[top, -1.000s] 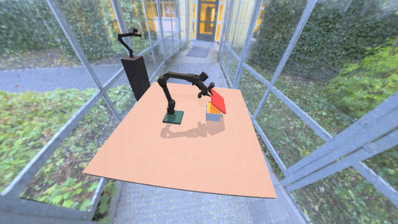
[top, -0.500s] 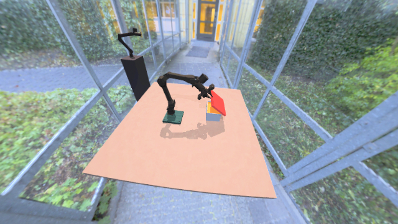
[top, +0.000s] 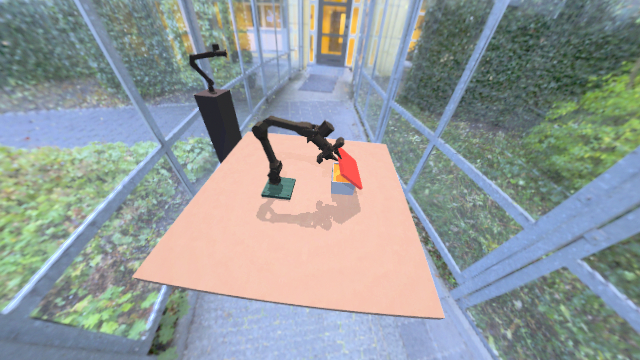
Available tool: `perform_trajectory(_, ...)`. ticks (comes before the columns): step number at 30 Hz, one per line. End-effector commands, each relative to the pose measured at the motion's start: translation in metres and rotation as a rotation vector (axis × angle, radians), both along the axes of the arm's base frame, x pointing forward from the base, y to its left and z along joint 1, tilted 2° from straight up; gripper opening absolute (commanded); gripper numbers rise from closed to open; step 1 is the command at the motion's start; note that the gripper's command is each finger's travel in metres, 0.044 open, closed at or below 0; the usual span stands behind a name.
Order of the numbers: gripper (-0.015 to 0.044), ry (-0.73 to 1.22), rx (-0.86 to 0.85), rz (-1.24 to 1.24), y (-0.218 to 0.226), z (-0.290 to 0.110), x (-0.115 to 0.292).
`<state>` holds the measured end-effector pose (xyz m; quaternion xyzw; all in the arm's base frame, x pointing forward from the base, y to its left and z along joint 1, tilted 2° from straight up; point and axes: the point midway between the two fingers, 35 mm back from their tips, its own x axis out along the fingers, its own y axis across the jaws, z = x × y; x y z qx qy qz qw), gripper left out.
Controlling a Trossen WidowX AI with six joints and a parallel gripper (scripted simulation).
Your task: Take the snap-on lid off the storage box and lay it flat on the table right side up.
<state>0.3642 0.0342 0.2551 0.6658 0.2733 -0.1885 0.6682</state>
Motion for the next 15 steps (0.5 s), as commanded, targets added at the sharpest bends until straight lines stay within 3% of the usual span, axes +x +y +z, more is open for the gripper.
perform_trajectory(1, 0.0, -0.014, 0.001, 0.004, -0.008, 0.003, 0.0)
perform_trajectory(15, 0.0, -0.014, -0.002, 0.004, -0.036, 0.002, 0.001)
